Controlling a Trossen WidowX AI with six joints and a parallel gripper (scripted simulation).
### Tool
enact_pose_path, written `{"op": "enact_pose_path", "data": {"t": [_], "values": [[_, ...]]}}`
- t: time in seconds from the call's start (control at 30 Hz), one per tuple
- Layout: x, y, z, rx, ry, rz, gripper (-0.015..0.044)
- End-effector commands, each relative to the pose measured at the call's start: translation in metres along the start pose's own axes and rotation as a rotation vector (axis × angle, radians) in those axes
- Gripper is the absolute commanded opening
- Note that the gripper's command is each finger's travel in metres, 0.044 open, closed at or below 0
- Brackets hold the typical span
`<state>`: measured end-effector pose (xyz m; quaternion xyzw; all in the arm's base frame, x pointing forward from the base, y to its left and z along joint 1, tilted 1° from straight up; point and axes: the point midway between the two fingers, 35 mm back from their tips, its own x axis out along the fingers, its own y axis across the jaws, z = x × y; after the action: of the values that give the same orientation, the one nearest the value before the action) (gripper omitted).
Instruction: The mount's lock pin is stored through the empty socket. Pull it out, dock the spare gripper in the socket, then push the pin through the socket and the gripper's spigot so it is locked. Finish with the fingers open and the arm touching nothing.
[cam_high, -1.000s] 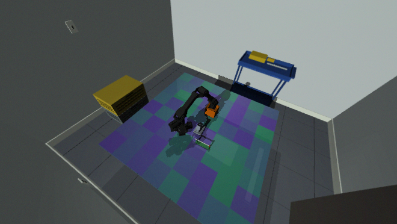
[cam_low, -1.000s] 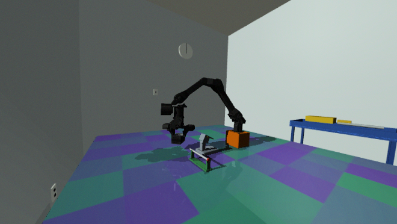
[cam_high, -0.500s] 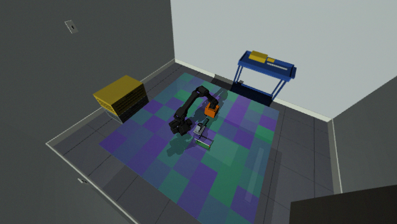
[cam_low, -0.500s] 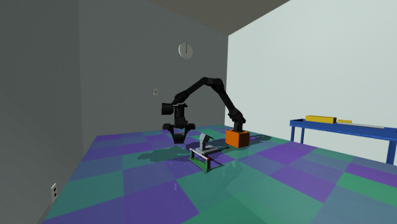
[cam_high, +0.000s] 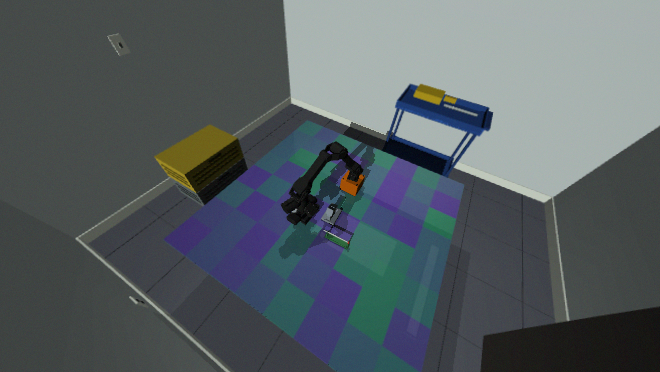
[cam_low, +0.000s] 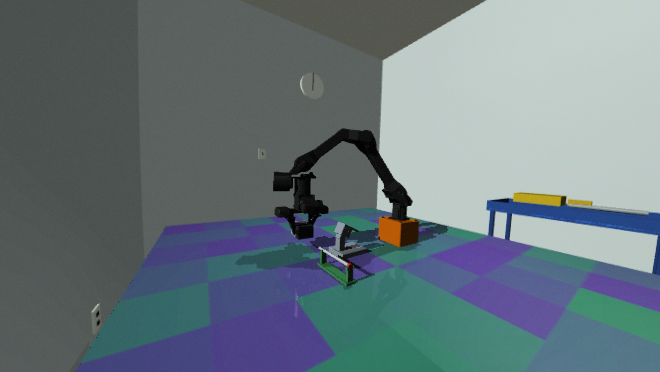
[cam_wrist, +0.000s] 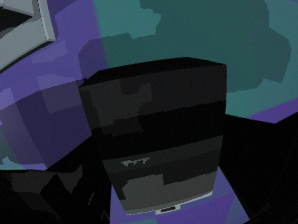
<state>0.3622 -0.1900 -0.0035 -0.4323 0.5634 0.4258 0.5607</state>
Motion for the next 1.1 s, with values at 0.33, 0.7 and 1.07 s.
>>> {"op": "enact_pose_path", "data": {"t": [0.33,0.7,1.07], "values": [[-0.0014,0.0030,-0.0007,-0.331,0.003,-0.002,0.0000],[-0.0020,0.0057,-0.0009,-0.602,0.003,-0.001,0.0000],[-0.0024,0.0083,-0.0011,-0.873,0.004,-0.001,0.0000]]}}
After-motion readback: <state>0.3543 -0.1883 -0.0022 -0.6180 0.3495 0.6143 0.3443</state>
